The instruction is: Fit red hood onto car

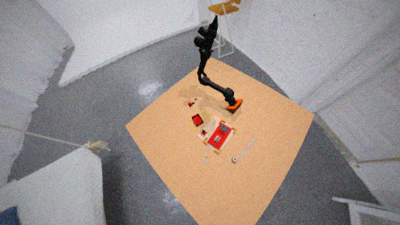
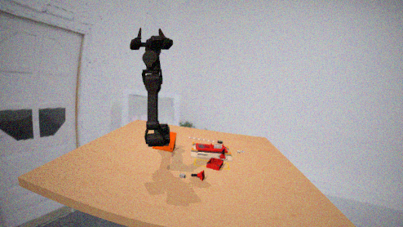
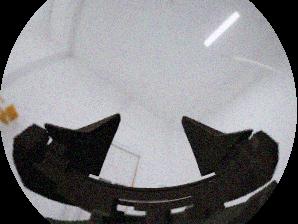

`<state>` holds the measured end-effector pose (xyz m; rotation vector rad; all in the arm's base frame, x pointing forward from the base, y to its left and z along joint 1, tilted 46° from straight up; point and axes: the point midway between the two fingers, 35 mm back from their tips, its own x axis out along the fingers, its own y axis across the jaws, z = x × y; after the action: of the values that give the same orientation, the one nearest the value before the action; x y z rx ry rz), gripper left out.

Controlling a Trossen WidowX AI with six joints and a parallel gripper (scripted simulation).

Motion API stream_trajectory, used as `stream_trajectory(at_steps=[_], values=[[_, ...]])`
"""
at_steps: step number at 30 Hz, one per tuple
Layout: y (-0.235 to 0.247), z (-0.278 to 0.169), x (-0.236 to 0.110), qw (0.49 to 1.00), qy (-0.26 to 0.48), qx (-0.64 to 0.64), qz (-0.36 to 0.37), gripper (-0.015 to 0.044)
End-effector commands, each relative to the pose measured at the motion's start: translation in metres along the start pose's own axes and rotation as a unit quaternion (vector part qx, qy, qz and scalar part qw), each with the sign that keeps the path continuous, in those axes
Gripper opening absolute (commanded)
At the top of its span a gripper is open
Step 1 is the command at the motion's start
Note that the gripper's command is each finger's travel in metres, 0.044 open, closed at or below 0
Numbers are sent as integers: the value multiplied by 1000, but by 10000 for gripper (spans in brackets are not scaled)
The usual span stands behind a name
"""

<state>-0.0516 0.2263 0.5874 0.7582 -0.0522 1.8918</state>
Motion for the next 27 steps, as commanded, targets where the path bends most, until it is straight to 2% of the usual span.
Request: stream_trajectory(at_steps=[1, 7, 13, 19, 27], values=[[-52, -21, 10, 993, 36, -57, -97, 440], [-136, -44, 3, 956, 100, -133, -243, 440], [-222, -60, -28, 883, 187, -205, -379, 440], [-297, -68, -83, 779, 290, -254, -494, 440], [-367, -68, -184, 612, 439, -269, -601, 440]])
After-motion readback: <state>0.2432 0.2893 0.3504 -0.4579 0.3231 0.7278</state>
